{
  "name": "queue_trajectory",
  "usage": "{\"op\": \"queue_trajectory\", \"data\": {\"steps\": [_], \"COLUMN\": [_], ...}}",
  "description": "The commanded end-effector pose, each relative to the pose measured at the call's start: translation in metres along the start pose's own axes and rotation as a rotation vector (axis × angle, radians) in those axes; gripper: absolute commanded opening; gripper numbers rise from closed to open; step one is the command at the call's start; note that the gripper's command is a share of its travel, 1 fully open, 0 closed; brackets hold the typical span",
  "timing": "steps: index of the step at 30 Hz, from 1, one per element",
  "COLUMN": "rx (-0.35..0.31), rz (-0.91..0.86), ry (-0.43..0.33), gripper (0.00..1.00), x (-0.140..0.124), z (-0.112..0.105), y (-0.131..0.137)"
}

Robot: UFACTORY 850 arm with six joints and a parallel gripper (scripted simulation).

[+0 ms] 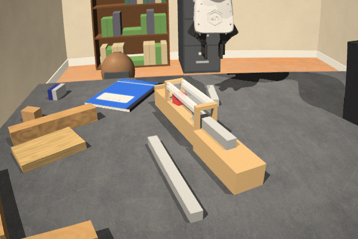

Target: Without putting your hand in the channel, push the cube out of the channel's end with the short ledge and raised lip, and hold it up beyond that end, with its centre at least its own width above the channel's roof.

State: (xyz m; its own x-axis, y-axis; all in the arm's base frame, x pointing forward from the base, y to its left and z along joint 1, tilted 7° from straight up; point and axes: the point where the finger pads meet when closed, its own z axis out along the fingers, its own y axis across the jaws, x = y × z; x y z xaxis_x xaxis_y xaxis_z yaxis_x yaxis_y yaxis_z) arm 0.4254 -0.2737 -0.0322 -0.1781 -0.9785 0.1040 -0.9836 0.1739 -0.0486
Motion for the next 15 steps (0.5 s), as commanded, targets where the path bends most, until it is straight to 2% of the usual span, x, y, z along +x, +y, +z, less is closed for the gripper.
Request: {"op": "queue_trajectory", "data": {"steps": [1,15], "rx": [0.003,0.002], "rz": [0.0,0.0], "ry": [0.001,0.001], "gripper": [0.39,0.39], "x": [0.0,0.0], "z": [0.0,0.015], "y": [-0.001,-0.001]}}
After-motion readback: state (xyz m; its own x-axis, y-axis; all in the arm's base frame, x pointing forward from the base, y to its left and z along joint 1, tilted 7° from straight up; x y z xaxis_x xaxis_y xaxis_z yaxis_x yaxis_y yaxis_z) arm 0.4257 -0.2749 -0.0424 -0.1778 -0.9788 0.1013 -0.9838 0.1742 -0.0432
